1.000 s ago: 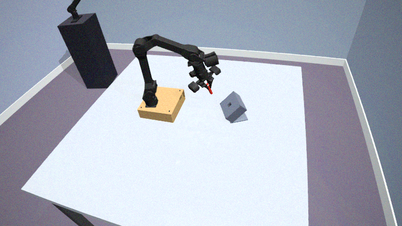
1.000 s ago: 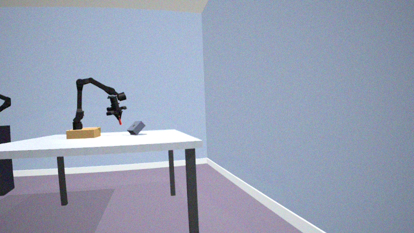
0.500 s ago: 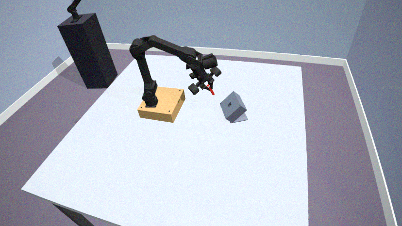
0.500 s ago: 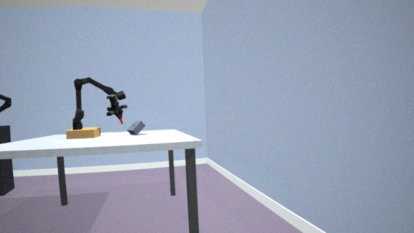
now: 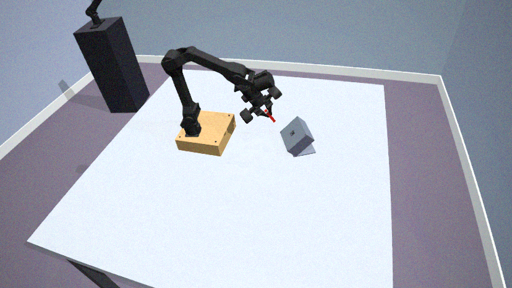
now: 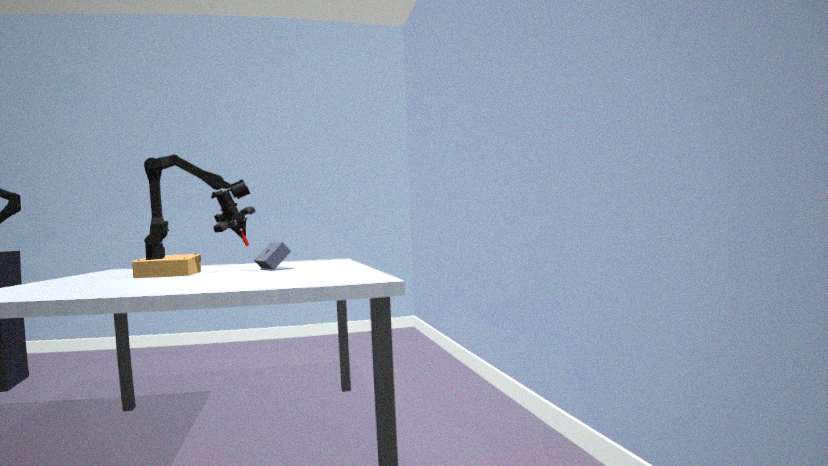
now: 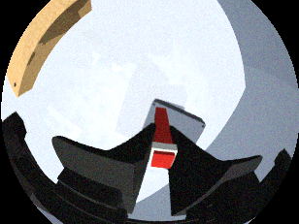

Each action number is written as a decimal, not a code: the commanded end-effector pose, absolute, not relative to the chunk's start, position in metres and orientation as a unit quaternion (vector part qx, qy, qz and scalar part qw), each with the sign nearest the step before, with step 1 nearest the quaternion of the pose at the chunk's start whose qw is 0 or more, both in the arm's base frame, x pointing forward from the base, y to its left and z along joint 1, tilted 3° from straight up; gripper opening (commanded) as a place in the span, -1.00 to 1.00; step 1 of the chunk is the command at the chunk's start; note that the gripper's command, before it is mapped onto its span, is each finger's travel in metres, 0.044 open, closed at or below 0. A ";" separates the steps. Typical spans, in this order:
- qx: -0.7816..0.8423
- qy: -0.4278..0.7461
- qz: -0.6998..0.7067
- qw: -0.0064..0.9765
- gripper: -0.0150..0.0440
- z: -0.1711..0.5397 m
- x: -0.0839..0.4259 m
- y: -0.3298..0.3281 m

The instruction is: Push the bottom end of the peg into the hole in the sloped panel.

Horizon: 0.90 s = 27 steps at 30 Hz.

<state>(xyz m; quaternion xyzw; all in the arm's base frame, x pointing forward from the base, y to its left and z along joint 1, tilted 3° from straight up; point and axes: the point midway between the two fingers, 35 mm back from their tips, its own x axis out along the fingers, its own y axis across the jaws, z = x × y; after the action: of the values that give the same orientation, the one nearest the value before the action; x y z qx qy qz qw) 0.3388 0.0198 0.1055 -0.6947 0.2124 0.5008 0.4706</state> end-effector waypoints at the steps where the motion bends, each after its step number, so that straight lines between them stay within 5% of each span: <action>1: -0.694 0.210 0.490 0.485 -0.49 0.108 0.338 0.016; 27: -0.696 0.201 0.418 0.548 -0.49 0.122 0.342 -0.018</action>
<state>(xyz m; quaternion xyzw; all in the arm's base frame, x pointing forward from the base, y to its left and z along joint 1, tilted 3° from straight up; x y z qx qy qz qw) 0.3440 -0.0153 0.1196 -0.6970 0.2045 0.4268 0.5387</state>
